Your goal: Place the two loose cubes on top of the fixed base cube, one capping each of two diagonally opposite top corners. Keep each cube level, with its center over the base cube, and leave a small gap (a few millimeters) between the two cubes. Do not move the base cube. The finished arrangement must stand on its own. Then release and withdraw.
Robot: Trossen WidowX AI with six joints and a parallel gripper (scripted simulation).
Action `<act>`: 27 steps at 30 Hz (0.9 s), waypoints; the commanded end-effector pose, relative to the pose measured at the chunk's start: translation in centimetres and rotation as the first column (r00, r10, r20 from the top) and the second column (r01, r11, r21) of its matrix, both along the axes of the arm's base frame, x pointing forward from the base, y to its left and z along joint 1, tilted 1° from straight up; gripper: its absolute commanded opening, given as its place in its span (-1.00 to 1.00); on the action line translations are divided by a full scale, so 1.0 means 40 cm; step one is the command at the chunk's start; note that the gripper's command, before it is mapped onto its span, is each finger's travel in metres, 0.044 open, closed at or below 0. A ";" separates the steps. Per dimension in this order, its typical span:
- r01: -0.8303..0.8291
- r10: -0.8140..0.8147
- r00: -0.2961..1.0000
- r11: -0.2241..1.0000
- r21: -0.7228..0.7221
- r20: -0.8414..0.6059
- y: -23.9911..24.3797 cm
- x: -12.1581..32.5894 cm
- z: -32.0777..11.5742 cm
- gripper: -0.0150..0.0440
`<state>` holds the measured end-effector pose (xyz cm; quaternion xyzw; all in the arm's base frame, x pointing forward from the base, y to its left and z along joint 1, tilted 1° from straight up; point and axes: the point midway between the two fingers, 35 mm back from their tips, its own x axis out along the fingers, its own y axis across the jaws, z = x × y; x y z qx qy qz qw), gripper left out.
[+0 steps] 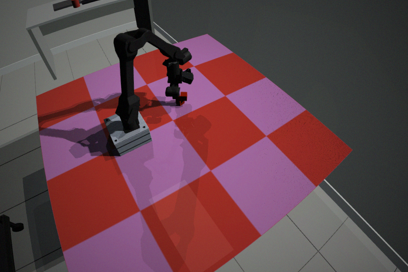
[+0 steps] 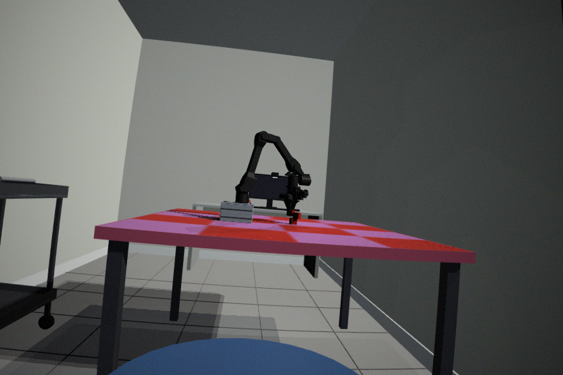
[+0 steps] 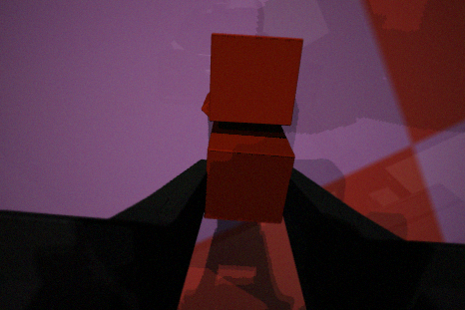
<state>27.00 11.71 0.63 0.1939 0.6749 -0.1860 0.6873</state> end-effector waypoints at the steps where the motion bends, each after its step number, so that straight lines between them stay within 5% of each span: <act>1: -0.001 0.001 1.000 1.000 0.003 -0.005 0.001 -0.003 -0.020 -0.14; 25: -0.001 0.001 1.000 1.000 0.003 -0.005 0.001 -0.003 -0.025 -0.14; 27: -0.001 0.001 1.000 1.000 0.003 -0.005 0.001 -0.003 -0.025 0.04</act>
